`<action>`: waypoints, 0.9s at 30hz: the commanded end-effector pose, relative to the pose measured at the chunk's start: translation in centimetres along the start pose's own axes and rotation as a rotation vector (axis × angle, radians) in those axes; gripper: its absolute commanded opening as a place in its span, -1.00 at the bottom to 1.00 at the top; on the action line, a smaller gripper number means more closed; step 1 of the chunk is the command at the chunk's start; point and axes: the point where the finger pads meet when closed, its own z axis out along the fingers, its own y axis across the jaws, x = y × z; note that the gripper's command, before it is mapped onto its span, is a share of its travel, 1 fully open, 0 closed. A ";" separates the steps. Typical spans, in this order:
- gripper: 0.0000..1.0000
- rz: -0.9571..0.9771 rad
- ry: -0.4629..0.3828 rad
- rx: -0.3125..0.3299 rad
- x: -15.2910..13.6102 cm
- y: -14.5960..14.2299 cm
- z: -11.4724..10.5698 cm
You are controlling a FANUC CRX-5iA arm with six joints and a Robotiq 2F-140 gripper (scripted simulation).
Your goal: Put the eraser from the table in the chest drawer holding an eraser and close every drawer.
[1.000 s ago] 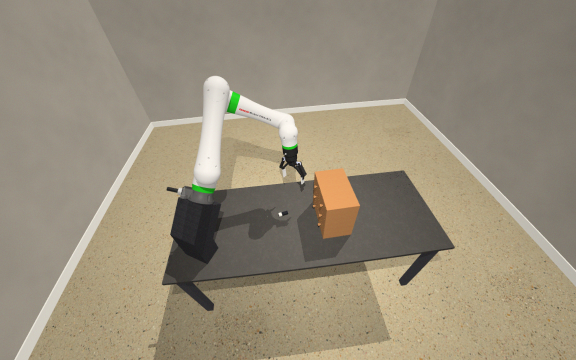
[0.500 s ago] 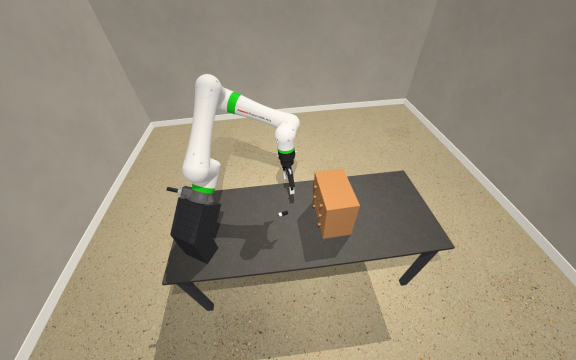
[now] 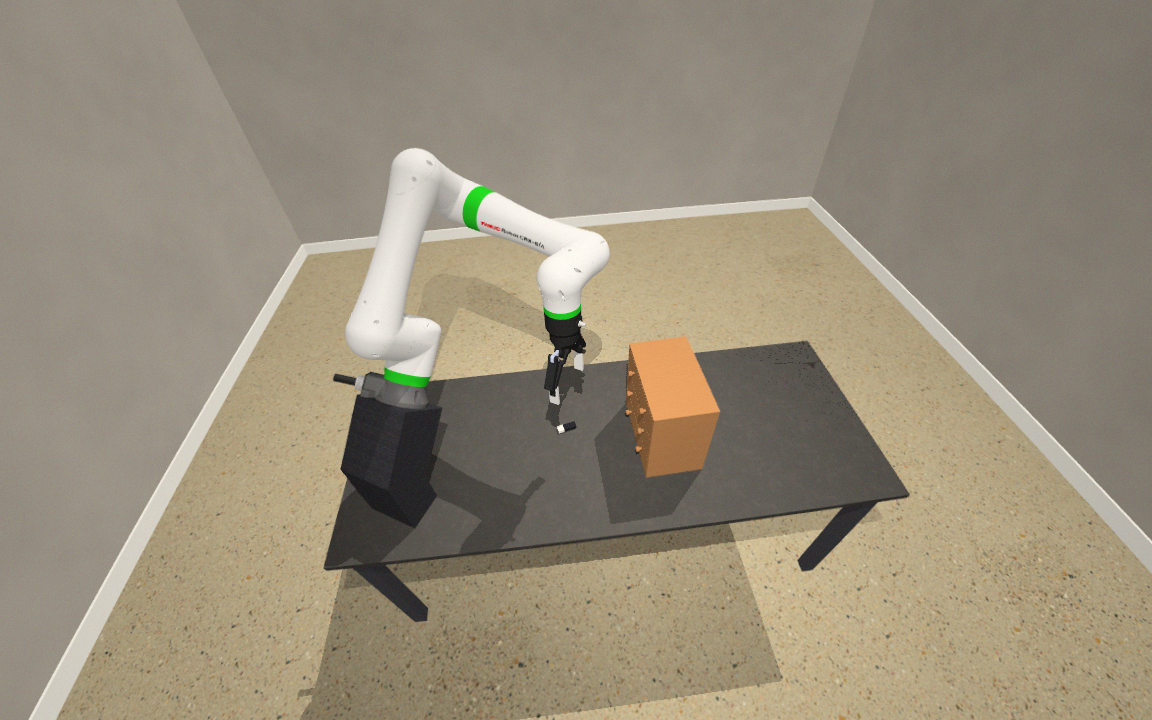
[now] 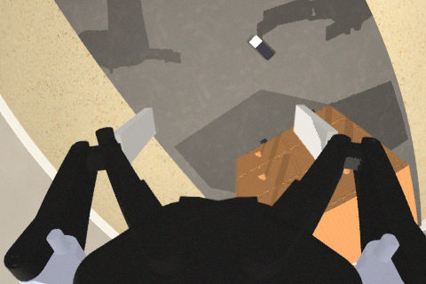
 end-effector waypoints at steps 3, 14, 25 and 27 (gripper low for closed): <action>1.00 0.383 0.014 -0.015 -1.1 -5.3 -2.5; 1.00 0.818 0.033 -0.033 -1.4 -6.4 -3.0; 1.00 0.998 0.040 -0.042 -1.4 -6.4 -3.0; 1.00 0.998 0.040 -0.042 -1.4 -6.4 -3.0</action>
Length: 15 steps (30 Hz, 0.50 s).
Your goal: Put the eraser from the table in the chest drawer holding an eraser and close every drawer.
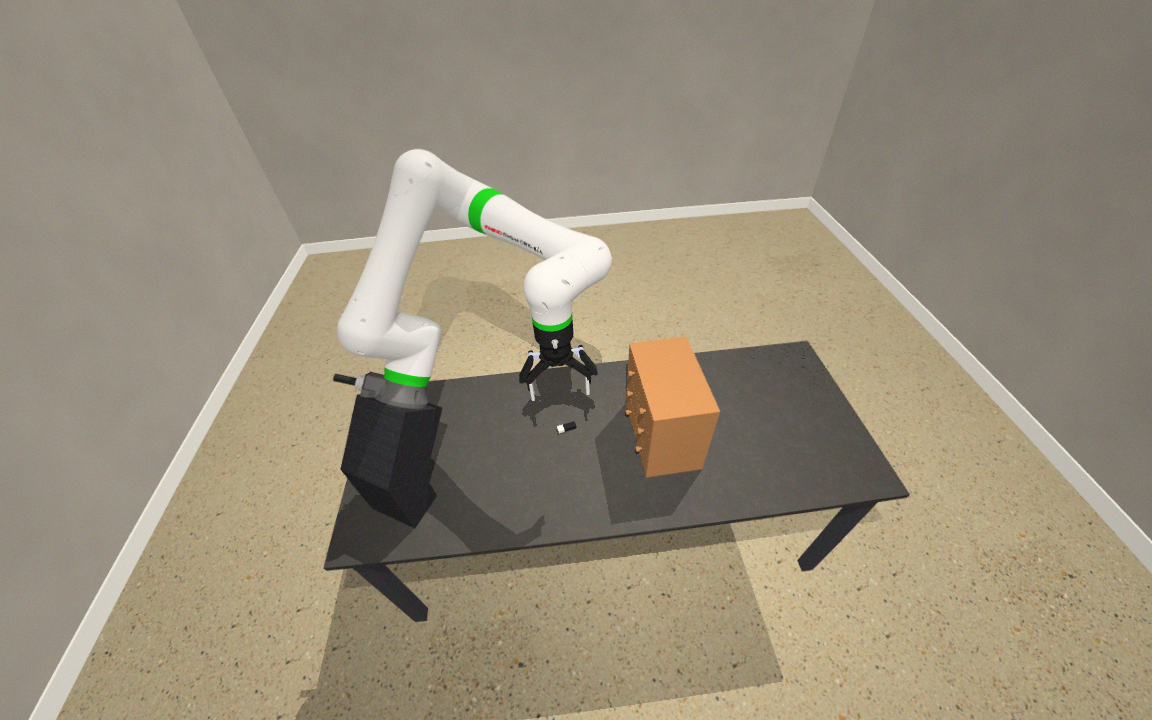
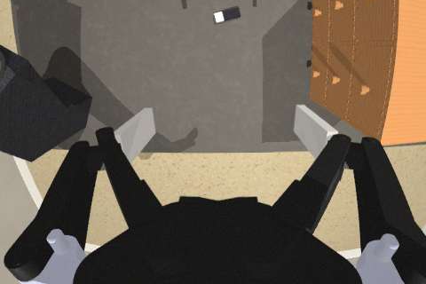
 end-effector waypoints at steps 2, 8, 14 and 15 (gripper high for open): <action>1.00 0.001 0.000 -0.001 0.0 0.0 0.0; 1.00 0.001 0.000 -0.001 0.0 0.0 0.0; 1.00 0.013 0.000 -0.001 0.0 0.0 0.1; 1.00 0.017 0.000 -0.001 0.0 0.0 0.1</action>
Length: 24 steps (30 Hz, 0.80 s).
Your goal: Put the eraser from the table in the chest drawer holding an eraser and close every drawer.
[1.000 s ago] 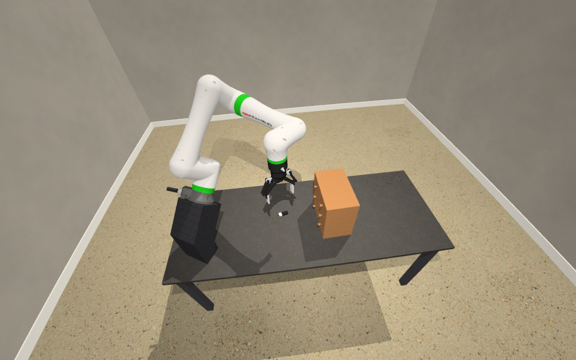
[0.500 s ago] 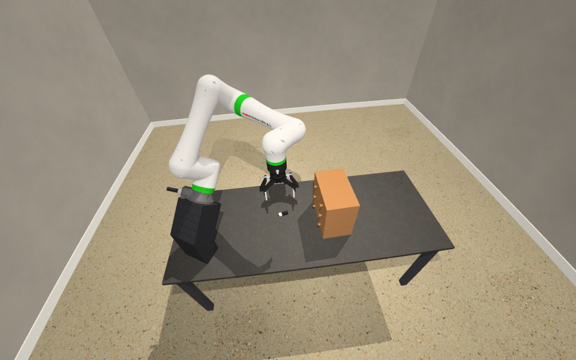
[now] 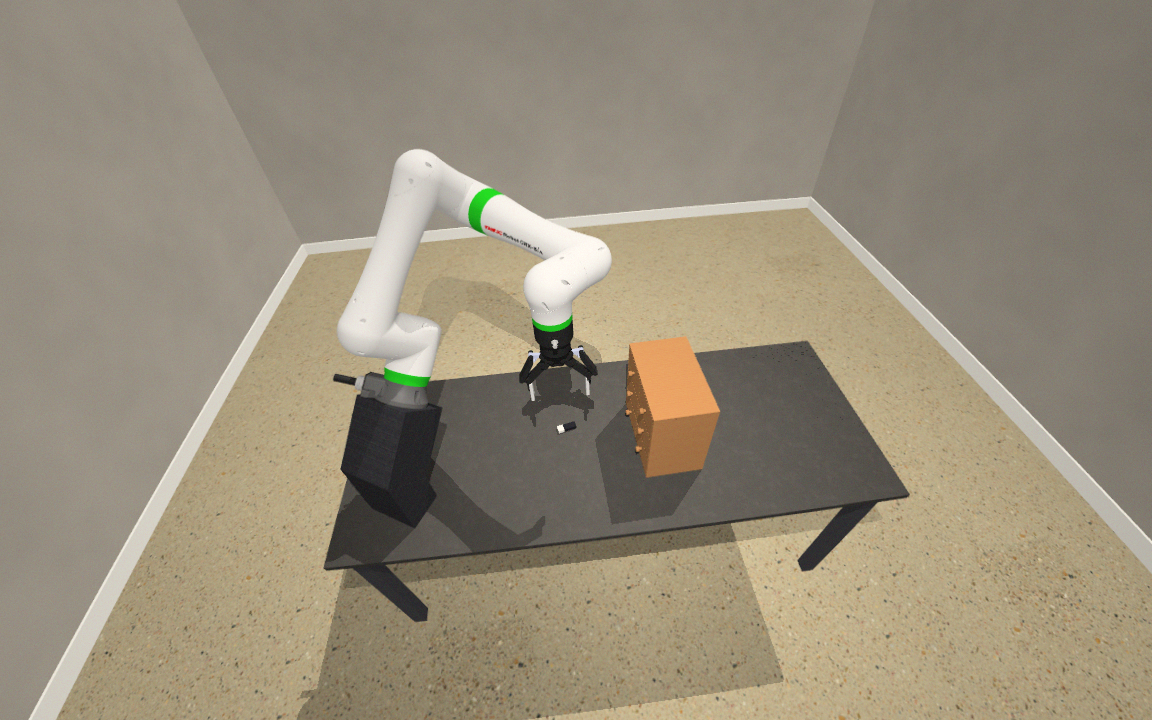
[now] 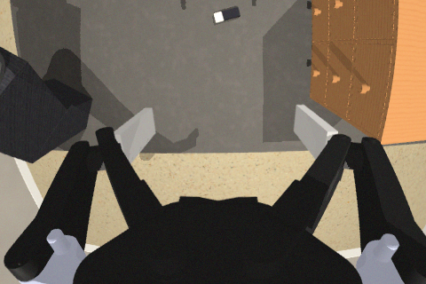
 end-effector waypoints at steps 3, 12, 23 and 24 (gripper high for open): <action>1.00 0.026 0.000 0.000 0.0 0.0 0.2; 1.00 0.100 0.000 0.000 0.0 0.0 0.8; 1.00 0.267 0.000 -0.001 0.0 0.1 2.1; 1.00 0.291 0.000 -0.001 0.0 0.1 2.3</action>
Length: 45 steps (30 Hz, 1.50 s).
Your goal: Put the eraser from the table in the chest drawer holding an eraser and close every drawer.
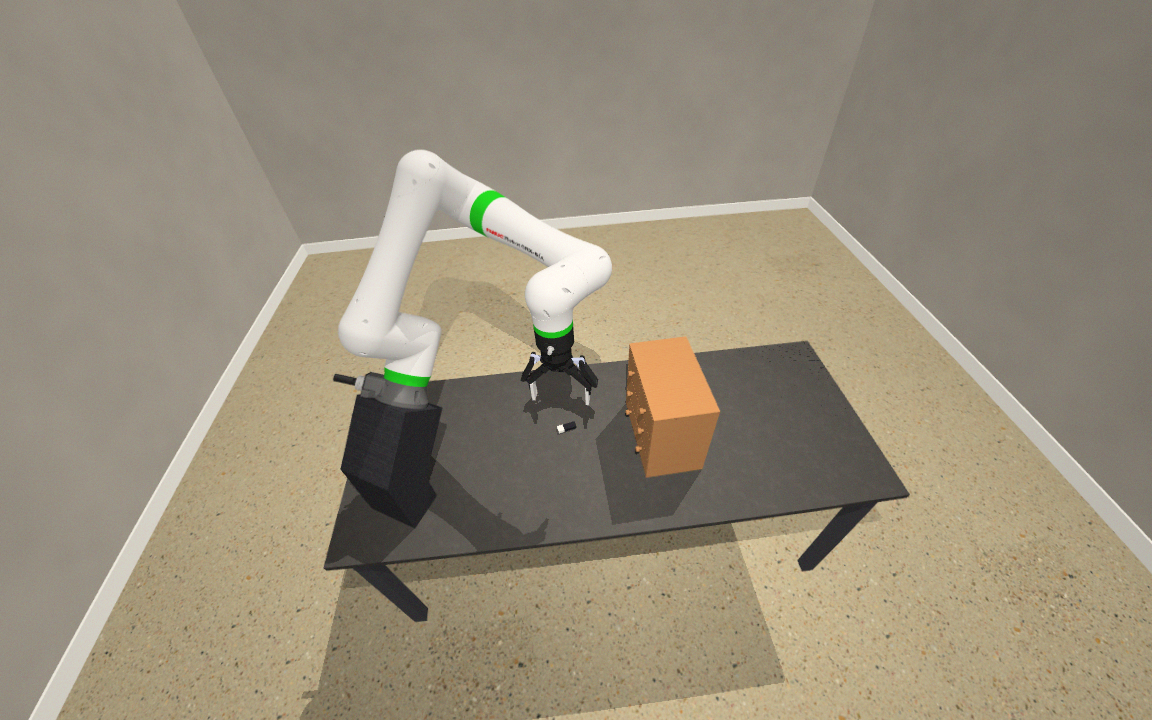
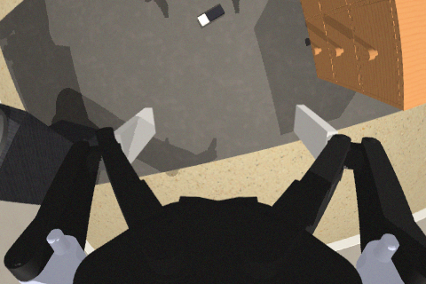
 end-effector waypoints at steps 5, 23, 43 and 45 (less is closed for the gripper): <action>1.00 0.172 0.000 0.000 0.0 0.1 1.4; 1.00 0.654 -0.001 0.000 0.0 0.2 5.3; 1.00 1.115 -0.001 -0.001 0.0 0.3 9.0; 1.00 1.149 -0.001 -0.001 0.0 0.4 9.3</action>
